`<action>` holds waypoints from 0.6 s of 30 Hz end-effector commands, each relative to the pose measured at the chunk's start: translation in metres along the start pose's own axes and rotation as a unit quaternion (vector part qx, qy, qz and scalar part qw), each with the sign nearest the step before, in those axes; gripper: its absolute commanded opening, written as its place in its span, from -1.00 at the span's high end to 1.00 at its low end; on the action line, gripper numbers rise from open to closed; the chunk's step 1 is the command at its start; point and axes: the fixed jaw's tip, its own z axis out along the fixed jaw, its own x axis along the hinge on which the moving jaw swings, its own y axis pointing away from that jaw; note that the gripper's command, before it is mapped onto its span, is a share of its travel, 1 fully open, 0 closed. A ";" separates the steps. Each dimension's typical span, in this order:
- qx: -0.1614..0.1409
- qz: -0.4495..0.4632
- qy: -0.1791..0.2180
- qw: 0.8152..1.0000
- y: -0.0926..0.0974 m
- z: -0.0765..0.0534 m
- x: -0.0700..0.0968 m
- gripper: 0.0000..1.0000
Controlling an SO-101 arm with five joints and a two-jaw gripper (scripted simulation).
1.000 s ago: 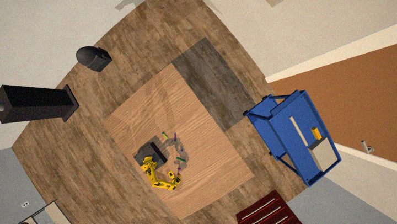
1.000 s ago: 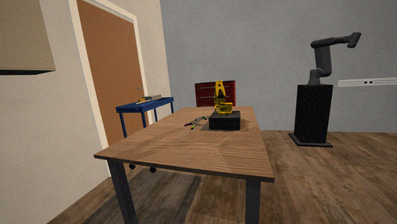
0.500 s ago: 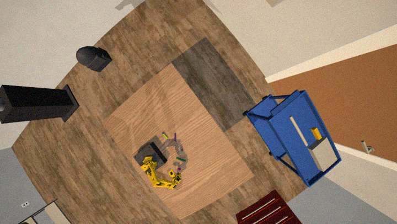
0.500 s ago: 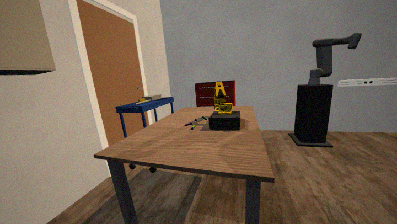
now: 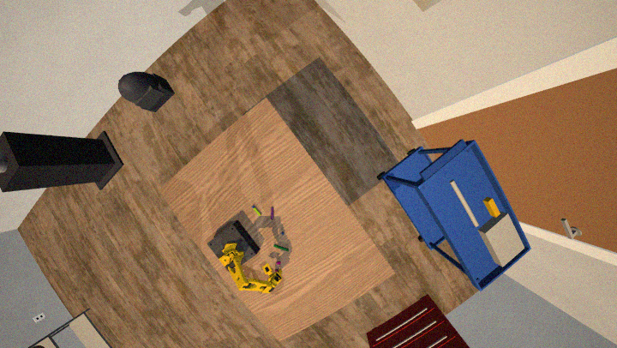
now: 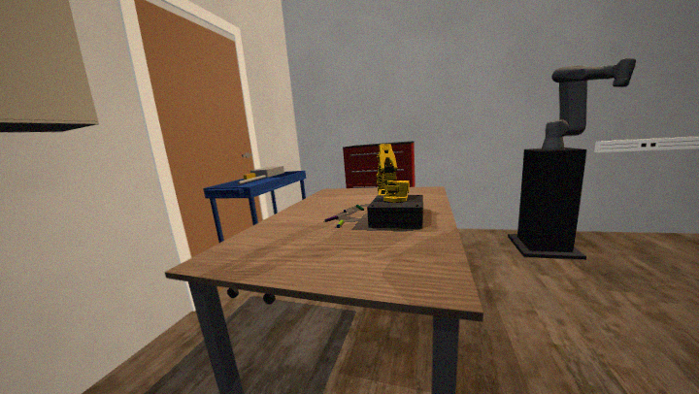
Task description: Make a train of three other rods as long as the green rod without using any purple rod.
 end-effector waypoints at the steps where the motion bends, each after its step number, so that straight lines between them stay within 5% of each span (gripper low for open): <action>1: 0.000 -0.001 -0.004 1.000 0.002 0.004 -0.001 0.63; 18: 0.000 -0.001 -0.004 1.000 0.002 0.004 -0.001 0.64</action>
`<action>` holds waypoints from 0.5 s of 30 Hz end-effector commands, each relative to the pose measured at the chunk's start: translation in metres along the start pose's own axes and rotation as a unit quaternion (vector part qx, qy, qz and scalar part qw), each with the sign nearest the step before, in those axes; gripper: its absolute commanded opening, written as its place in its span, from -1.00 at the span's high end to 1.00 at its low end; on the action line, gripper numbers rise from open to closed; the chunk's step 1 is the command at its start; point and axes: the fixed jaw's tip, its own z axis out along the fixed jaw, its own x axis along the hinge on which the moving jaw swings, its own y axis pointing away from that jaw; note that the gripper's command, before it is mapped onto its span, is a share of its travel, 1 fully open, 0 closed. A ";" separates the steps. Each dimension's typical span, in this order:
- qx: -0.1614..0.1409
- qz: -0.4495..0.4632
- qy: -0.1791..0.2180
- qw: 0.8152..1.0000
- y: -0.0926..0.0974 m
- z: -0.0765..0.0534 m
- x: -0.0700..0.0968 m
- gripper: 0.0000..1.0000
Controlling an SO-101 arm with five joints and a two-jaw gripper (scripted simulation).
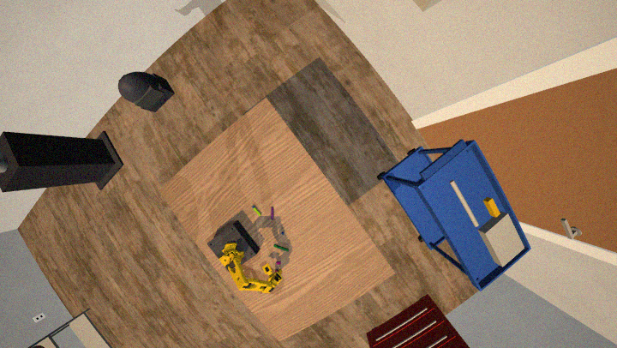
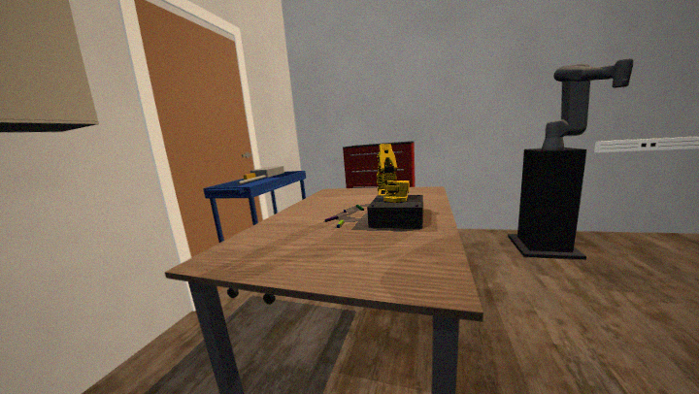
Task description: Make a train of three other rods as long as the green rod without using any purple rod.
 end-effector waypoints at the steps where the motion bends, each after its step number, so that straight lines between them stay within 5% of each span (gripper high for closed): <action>1: 0.000 -0.001 -0.004 1.000 0.002 0.004 -0.001 0.65; 15: 0.000 -0.001 -0.004 1.000 0.002 0.004 -0.001 0.79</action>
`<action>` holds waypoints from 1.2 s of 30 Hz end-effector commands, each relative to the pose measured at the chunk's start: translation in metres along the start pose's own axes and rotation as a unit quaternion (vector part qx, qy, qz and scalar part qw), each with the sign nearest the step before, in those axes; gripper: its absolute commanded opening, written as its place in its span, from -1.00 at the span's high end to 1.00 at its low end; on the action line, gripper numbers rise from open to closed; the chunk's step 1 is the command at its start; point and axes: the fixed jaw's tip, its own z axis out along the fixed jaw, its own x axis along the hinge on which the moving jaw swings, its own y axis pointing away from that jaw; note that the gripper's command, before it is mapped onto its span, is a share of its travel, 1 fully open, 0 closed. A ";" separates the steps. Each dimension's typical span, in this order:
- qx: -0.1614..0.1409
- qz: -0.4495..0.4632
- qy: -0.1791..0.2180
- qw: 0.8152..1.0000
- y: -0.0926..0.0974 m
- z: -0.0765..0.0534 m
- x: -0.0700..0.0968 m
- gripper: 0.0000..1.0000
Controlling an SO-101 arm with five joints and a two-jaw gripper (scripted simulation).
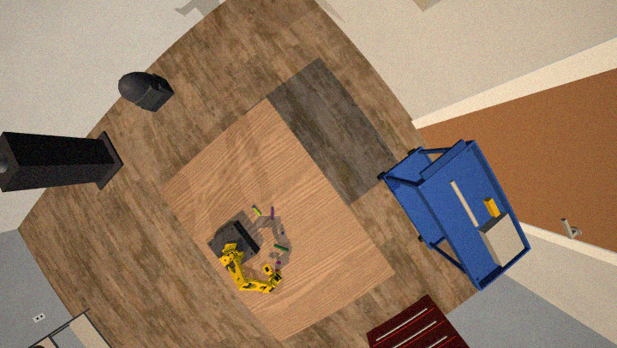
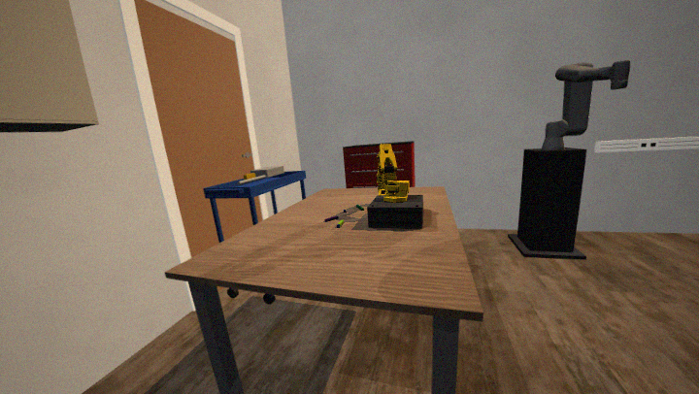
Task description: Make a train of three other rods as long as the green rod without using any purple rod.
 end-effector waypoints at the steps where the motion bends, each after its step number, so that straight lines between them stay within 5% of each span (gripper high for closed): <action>1: 0.000 -0.001 -0.004 1.000 0.002 0.004 -0.001 0.81; 36: 0.000 -0.001 -0.004 1.000 0.002 0.004 -0.001 1.00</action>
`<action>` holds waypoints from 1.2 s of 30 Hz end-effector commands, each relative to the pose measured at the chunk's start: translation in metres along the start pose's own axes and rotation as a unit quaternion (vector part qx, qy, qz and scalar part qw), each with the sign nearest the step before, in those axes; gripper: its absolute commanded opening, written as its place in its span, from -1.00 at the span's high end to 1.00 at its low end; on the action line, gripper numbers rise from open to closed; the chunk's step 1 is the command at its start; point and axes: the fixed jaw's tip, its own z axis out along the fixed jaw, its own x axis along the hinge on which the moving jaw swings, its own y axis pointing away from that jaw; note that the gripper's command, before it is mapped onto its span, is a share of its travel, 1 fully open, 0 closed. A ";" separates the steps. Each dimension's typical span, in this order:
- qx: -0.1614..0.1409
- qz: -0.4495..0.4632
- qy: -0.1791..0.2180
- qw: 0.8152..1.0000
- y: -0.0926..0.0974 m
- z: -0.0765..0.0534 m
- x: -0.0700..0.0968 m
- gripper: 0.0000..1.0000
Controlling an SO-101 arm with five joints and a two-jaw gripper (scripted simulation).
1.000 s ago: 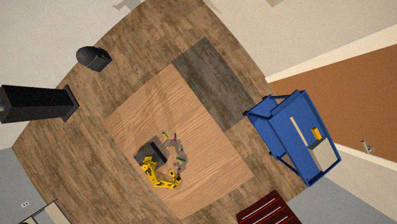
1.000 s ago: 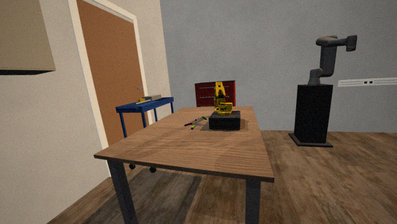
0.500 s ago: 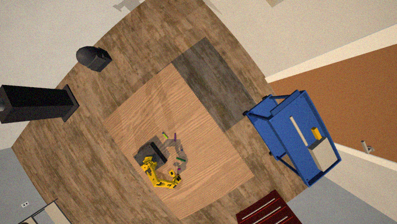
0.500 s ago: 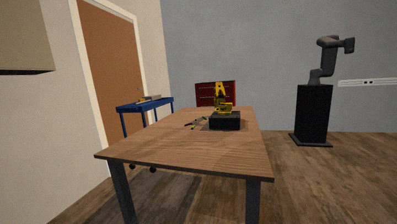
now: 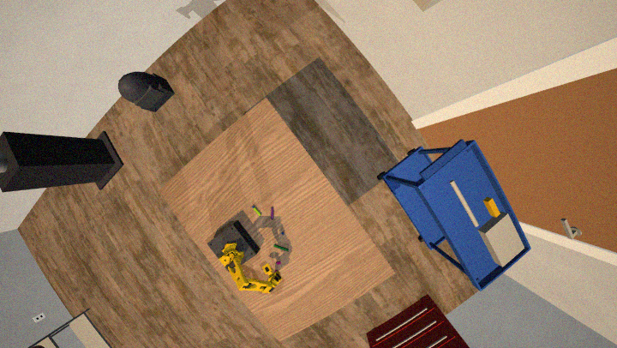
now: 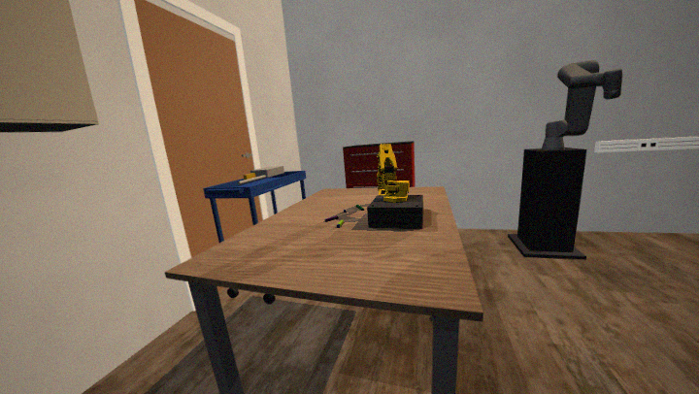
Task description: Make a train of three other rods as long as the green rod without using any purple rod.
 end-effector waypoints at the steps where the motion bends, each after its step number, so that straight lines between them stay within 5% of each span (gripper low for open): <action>1: 0.000 -0.001 -0.004 1.000 0.002 0.004 -0.001 1.00; 15: 0.000 -0.001 -0.004 1.000 0.002 0.002 -0.001 1.00; 36: 0.000 -0.001 -0.004 1.000 -0.002 -0.032 0.000 1.00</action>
